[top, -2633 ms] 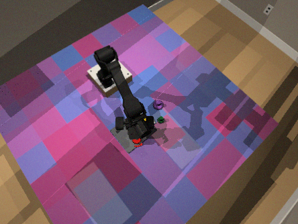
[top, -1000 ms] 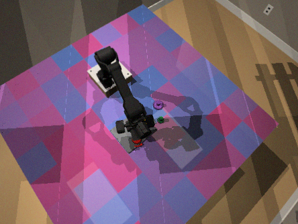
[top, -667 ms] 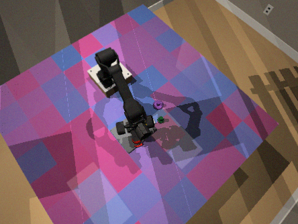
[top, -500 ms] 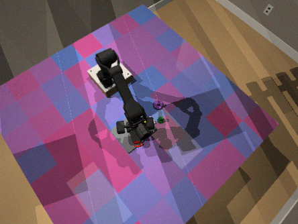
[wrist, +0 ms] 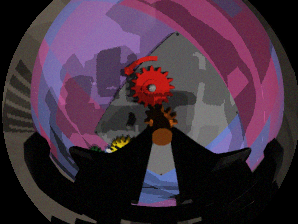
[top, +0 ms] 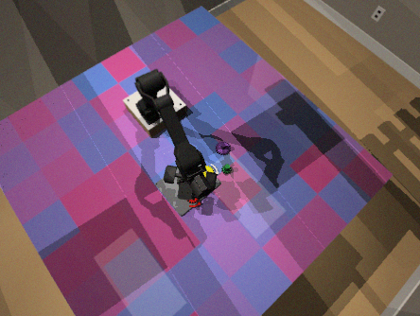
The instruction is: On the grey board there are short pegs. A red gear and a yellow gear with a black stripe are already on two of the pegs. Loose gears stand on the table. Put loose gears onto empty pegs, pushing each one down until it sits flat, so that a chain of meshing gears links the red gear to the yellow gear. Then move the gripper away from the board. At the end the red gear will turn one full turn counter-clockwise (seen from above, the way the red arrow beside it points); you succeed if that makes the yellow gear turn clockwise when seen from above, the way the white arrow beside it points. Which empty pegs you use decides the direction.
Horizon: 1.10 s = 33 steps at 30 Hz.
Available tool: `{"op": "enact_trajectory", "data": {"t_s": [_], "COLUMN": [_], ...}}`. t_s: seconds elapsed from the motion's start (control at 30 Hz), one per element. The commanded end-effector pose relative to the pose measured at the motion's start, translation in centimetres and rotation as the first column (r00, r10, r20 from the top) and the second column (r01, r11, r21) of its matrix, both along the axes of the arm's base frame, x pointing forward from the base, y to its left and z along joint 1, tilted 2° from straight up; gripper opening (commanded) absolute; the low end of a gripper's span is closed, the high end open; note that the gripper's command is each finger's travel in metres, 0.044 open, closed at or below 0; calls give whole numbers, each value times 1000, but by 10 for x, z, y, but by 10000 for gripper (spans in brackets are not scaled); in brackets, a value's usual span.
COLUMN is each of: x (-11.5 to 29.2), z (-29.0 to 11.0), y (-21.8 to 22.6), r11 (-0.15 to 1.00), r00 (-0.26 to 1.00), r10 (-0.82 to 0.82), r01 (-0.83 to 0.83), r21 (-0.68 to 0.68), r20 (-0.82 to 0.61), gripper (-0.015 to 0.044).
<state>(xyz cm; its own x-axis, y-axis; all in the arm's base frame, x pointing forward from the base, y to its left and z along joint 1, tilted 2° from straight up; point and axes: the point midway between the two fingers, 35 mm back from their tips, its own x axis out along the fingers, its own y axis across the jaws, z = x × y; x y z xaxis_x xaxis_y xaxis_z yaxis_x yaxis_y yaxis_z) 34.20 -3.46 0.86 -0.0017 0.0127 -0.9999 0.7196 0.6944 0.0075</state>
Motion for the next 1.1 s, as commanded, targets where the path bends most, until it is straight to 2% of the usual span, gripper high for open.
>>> {"op": "enact_trajectory", "data": {"t_s": [0.0,0.27,0.6,0.8,1.07], "x": [0,0,-1,0,0], "z": [-1,-2,-3,-4,-5], "y": [0,1,0,0,1], "r11": [1000,979,896,911,971], "r00": [1000,979,896,911,971], "r10": [8,204,444,413,237], "r01": [-8,-204,-444,-413,-237], "r21": [-3,-3,-3,-3,-3], "r20": [-2,0,3,3,1], "gripper": [0,0,0,0,0]}}
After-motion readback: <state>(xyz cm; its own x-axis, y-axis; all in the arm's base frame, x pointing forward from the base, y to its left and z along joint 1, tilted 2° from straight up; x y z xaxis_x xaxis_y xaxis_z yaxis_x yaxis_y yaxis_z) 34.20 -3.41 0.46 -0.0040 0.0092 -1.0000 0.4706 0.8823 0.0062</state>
